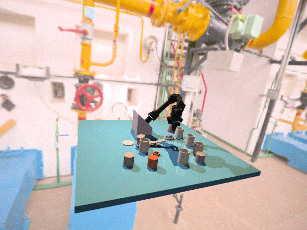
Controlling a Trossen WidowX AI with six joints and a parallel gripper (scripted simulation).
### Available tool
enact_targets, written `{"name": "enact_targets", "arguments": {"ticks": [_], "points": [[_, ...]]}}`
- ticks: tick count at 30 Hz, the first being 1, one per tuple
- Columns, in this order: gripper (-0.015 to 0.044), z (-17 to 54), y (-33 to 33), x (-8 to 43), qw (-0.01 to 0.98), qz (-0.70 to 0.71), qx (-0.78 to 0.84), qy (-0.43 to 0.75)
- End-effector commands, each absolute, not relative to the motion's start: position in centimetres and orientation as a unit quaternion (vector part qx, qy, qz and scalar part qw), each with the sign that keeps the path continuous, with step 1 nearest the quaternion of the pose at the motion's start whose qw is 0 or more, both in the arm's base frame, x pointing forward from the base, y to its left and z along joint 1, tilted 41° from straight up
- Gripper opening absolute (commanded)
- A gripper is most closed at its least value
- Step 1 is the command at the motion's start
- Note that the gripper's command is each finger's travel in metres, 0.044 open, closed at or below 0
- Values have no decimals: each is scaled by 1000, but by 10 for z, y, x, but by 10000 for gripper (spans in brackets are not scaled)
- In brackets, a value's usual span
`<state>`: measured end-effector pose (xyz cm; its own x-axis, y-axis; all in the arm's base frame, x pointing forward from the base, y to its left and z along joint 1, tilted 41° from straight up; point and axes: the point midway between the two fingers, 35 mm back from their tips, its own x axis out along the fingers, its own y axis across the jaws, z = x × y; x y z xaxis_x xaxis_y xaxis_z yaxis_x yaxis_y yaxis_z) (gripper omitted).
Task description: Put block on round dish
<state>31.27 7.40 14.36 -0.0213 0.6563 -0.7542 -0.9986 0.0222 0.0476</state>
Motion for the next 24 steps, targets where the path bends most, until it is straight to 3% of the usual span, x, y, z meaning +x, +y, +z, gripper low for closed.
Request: {"name": "enact_targets", "arguments": {"ticks": [1,24], "points": [[0,150,69,314,646,641,-278,308],[0,158,63,310,644,644,-273,310]]}}
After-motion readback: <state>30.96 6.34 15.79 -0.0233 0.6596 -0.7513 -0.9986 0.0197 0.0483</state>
